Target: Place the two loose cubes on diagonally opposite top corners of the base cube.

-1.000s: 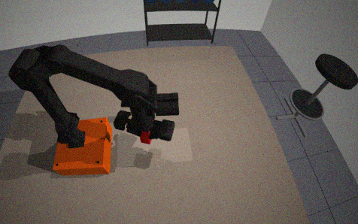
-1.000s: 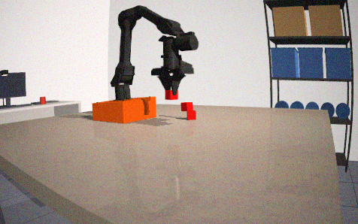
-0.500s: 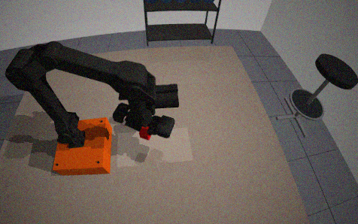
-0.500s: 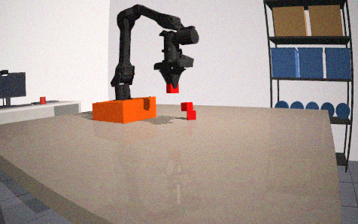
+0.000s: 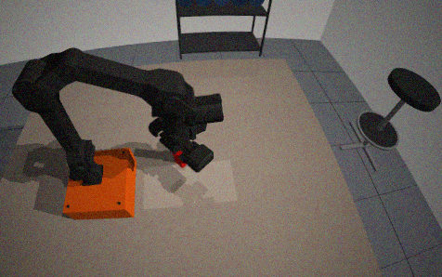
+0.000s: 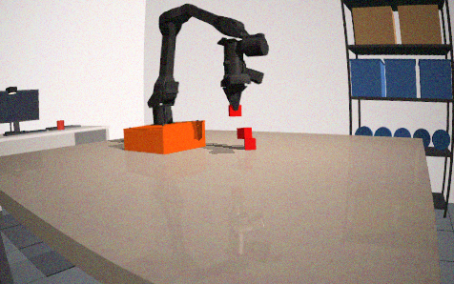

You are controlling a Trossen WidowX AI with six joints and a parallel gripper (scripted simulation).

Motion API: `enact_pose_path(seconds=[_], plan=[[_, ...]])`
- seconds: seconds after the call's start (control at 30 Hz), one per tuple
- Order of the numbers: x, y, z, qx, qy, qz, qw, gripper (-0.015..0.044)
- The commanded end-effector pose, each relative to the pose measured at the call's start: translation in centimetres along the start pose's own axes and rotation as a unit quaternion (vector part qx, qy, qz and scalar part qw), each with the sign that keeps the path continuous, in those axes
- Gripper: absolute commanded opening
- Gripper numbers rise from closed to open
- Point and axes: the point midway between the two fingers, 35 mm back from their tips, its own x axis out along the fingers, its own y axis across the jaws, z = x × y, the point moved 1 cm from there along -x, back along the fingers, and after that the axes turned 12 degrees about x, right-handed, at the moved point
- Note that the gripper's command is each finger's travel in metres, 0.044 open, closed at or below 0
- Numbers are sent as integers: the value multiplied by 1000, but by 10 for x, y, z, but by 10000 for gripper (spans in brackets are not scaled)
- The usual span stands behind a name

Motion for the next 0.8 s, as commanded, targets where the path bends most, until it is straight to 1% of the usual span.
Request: enact_pose_path(seconds=[0.0, 0.37, 0.77], plan=[[1, 5, 9, 64, -2, 0, 998, 105], [3, 21, 27, 219, -3, 1, 976, 105], [7, 41, 45, 381, -2, 3, 924, 105]])
